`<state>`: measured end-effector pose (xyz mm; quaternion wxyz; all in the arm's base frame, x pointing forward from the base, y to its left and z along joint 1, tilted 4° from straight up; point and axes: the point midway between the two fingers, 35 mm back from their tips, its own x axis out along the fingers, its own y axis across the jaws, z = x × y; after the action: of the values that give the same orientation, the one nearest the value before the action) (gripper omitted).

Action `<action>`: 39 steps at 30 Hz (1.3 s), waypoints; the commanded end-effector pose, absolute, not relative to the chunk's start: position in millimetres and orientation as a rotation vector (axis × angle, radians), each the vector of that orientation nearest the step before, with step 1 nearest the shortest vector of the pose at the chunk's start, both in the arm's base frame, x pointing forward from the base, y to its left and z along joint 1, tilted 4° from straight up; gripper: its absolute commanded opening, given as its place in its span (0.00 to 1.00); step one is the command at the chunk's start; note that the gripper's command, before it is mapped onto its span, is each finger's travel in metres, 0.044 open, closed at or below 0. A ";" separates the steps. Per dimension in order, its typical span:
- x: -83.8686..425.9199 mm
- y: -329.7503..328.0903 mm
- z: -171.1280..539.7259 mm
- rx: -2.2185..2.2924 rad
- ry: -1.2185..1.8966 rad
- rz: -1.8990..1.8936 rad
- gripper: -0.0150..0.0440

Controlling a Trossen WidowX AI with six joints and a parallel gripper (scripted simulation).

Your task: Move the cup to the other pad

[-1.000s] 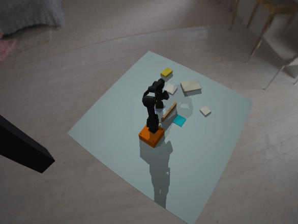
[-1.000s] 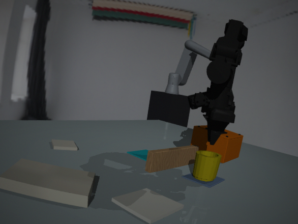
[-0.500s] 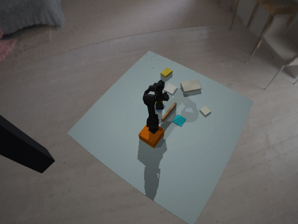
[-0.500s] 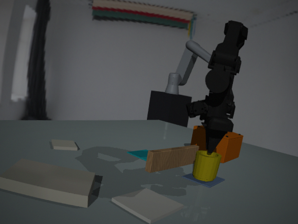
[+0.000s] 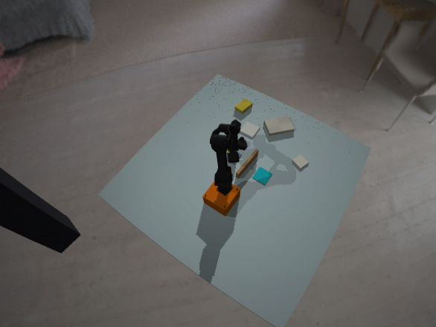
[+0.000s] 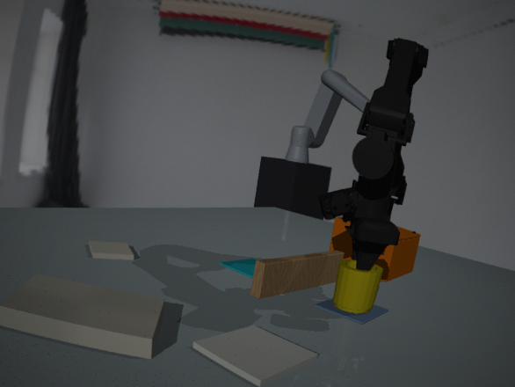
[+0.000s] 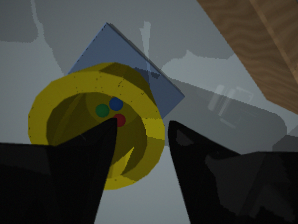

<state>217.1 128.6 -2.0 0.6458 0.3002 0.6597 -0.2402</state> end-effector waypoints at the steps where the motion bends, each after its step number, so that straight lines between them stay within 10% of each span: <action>1: 212.3 127.6 -11.4 0.682 1.514 -0.556 0.54; 39: 215.1 127.8 -9.5 0.679 1.506 -0.552 0.25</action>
<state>214.1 127.5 -13.0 0.6438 0.2979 0.6617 -0.2428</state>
